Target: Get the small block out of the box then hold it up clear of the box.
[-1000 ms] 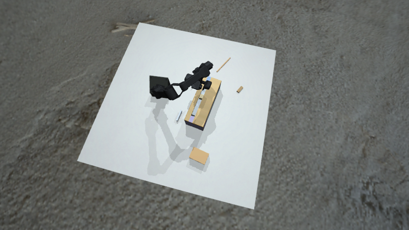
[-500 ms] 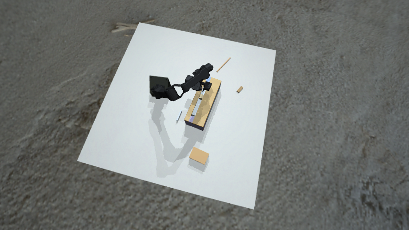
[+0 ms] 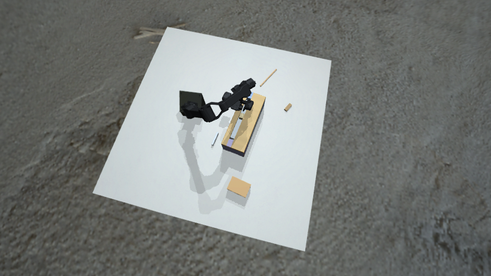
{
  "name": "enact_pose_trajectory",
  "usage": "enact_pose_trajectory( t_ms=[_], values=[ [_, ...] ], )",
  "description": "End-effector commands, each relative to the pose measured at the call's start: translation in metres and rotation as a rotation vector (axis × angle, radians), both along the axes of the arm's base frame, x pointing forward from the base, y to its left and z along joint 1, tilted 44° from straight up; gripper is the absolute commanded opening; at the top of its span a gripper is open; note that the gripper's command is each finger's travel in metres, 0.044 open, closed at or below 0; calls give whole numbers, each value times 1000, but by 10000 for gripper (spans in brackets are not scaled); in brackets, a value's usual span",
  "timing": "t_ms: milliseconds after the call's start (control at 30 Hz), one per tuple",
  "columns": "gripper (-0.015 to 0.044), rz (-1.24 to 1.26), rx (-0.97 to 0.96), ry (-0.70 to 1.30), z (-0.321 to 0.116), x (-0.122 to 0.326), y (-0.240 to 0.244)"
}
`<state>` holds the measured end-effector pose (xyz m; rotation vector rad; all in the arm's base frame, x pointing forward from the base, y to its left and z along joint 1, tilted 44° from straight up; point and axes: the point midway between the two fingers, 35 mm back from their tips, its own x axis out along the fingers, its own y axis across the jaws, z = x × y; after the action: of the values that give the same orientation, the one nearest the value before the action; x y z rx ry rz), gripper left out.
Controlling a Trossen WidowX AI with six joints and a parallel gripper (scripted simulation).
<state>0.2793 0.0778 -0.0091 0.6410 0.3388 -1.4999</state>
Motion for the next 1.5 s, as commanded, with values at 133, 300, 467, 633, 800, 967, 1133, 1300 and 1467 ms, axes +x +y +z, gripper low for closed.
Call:
enact_pose_trajectory(
  t_ms=[133, 300, 467, 633, 800, 967, 1133, 1300, 1467],
  values=[
    [400, -1, -1, 1, -3, 0, -3],
    [400, -1, -1, 1, 0, -1, -8],
    [400, -2, -2, 1, 6, -2, -14],
    [400, -2, -3, 2, 10, -4, -20],
    [400, -2, -3, 2, 15, -5, -25],
    [400, -2, -3, 2, 20, -6, -30],
    [400, -2, -4, 2, 24, -7, -35],
    [400, -2, -4, 2, 29, -8, -40],
    [400, -2, -5, 2, 34, -9, -46]
  ],
)
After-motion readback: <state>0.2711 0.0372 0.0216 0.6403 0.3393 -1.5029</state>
